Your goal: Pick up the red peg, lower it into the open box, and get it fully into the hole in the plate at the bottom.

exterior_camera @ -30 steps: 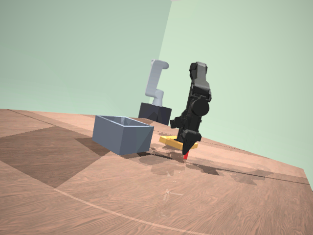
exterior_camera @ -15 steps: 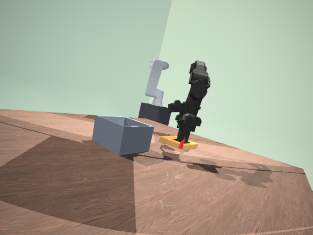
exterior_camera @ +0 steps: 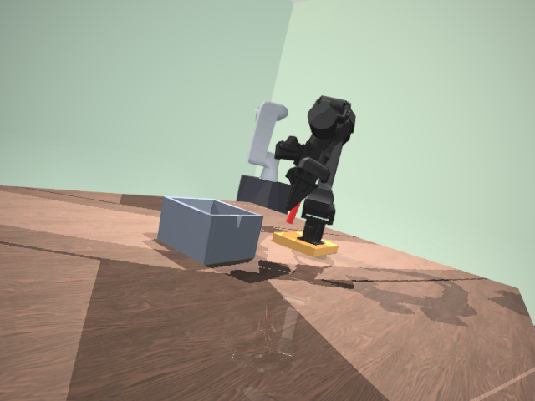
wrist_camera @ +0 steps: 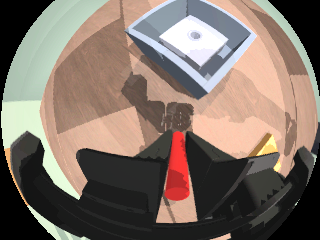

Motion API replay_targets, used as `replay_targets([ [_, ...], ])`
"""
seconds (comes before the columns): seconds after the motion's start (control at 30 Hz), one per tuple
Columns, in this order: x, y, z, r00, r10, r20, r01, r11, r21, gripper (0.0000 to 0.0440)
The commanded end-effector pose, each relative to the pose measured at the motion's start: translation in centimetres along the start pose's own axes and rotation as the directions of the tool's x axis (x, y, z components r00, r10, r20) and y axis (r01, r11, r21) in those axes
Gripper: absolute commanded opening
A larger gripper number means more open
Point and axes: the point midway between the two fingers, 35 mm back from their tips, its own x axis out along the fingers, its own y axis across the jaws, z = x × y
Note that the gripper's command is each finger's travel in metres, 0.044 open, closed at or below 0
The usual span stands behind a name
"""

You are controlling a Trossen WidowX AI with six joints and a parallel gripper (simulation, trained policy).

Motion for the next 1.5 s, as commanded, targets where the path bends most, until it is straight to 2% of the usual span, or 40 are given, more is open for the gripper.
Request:
replay_targets([
  [0.0, -0.2, -0.1, 1.9, 1.000, -0.012, 0.024, 0.011, 1.000, 0.013, 0.0000],
  [0.43, 0.5, -0.8, 7.3, 0.996, -0.035, 0.078, 0.028, 0.995, 0.094, 0.0000],
  [0.9, 2.9, -1.8, 12.1, 0.992, -0.058, 0.110, 0.038, 0.983, 0.180, 0.0001],
  [1.47, 7.0, -2.7, 14.8, 0.995, -0.085, 0.051, 0.071, 0.972, 0.226, 0.0010],
])
